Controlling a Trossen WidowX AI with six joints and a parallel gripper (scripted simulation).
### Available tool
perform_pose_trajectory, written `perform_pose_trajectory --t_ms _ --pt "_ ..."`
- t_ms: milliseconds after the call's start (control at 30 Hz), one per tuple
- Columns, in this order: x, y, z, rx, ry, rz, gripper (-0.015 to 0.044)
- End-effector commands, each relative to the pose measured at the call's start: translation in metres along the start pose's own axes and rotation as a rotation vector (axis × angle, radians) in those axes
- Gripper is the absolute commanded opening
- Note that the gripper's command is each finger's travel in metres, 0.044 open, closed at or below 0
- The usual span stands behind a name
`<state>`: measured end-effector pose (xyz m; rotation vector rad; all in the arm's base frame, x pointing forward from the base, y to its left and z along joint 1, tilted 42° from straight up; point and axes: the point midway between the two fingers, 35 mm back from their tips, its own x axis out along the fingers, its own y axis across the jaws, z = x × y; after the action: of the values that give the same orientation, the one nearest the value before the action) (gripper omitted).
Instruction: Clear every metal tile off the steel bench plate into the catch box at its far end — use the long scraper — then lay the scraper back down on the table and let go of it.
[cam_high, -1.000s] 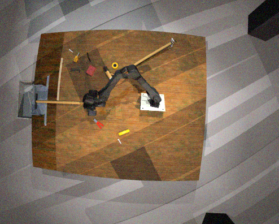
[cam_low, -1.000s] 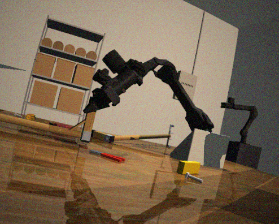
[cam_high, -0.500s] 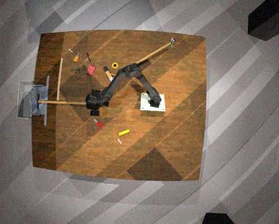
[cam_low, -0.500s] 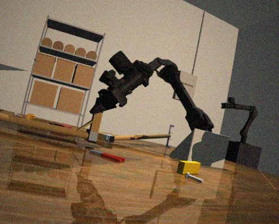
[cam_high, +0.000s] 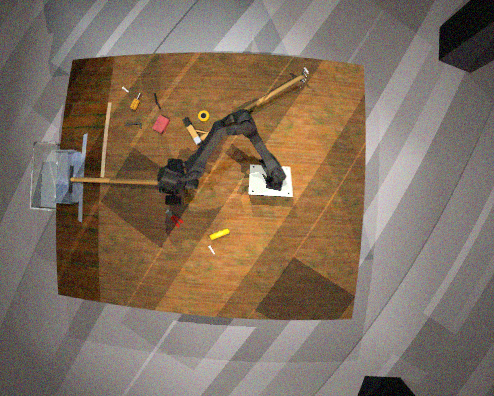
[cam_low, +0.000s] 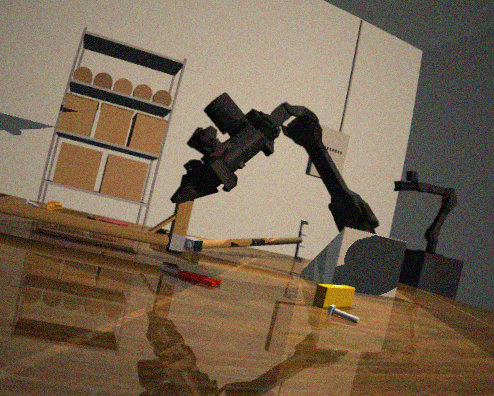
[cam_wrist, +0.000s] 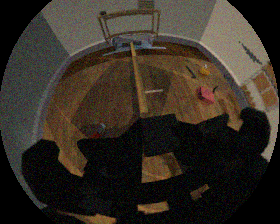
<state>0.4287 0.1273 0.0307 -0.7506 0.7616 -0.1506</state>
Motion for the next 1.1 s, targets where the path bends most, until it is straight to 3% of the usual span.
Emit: perform_pose_trajectory --t_ms 0,1067 --pt "-0.007 -0.003 0.000 0.014 -0.014 -0.005 0.0000" --pt "-0.036 -0.005 -0.042 0.011 -0.015 -0.004 0.0000"
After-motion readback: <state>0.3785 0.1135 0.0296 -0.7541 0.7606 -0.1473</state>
